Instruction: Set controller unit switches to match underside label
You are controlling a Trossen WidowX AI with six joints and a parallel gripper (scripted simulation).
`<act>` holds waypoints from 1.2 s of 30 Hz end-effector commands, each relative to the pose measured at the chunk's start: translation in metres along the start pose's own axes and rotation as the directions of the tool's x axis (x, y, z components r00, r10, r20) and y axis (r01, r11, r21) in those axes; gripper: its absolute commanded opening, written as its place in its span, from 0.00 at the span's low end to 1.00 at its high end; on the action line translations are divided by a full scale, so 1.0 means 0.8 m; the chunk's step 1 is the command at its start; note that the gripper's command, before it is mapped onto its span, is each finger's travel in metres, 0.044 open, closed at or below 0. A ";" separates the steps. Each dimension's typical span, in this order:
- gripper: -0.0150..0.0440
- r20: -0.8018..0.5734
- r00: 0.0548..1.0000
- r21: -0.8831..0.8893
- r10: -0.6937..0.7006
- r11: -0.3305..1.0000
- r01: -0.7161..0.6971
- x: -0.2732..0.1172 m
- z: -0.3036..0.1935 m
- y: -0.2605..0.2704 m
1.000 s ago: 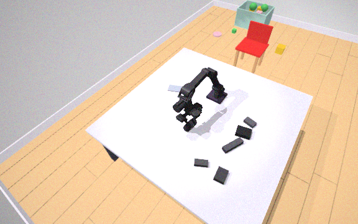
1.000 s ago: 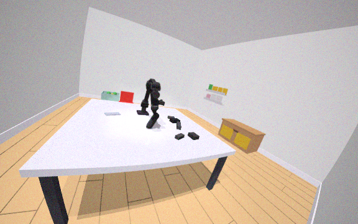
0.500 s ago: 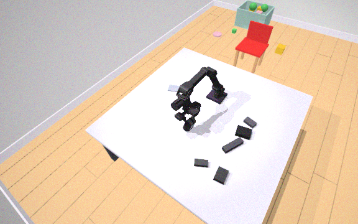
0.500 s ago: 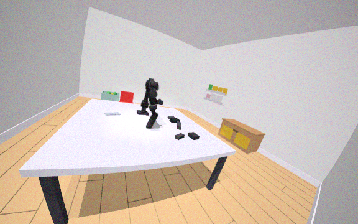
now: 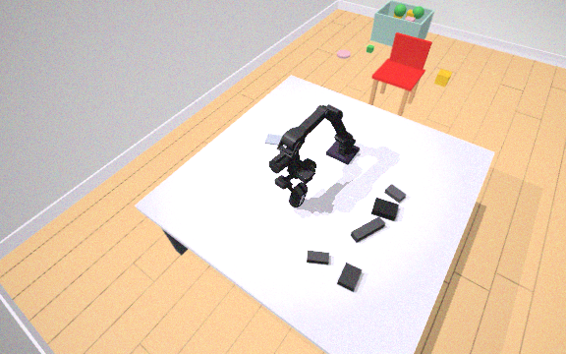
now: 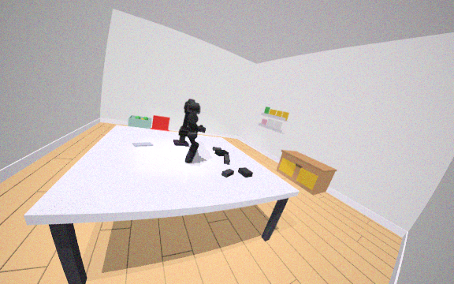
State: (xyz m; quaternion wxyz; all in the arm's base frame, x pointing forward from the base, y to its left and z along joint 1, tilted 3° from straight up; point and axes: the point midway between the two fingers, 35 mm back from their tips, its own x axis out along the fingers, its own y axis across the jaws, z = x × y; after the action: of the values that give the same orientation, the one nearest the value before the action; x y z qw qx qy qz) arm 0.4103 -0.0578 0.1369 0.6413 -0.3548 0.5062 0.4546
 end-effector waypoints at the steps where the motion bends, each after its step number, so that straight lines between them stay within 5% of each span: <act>1: 0.83 -0.026 1.000 0.002 0.006 1.000 -0.006 0.002 -0.010 -0.001; 36: 0.83 -0.110 0.994 0.002 0.006 1.000 -0.006 -0.004 -0.042 -0.001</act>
State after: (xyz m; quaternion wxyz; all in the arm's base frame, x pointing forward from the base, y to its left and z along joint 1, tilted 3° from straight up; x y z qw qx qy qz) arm 0.4010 -0.0853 0.1373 0.6194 -0.3758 0.5342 0.4356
